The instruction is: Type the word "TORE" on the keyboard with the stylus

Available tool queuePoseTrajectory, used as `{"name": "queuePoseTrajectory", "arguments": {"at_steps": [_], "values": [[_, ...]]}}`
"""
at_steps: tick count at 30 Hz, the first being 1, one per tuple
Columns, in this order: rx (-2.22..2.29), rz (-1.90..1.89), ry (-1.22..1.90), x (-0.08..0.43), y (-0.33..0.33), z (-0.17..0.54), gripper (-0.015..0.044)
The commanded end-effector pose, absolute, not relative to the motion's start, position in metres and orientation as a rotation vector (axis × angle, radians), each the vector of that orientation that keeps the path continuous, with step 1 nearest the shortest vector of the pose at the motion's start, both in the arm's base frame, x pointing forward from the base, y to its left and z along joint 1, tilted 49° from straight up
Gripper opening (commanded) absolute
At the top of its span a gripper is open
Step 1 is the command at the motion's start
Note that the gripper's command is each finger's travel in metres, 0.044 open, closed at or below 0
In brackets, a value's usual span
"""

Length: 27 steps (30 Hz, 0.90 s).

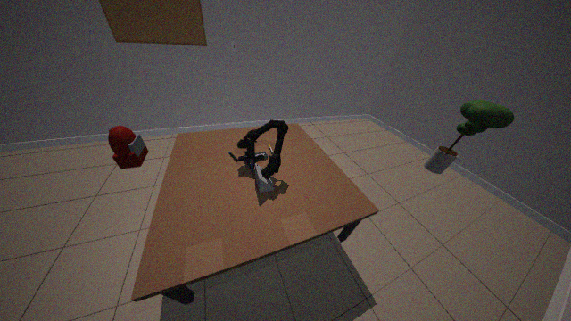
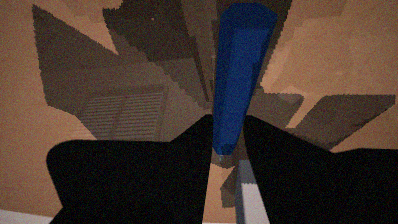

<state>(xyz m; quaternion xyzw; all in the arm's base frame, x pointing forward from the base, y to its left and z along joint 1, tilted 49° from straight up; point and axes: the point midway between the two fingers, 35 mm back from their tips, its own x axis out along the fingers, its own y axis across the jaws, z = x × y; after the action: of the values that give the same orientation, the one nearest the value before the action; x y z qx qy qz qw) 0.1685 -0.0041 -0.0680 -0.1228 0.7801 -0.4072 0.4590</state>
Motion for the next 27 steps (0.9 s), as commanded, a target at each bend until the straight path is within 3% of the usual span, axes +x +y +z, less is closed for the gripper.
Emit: {"name": "queuePoseTrajectory", "arguments": {"at_steps": [1,27], "values": [[-0.302,-1.002,1.919,0.169,-0.004,-0.068,0.0],[-0.305,-0.916,1.897,0.176,0.03,-0.039,0.0]]}}
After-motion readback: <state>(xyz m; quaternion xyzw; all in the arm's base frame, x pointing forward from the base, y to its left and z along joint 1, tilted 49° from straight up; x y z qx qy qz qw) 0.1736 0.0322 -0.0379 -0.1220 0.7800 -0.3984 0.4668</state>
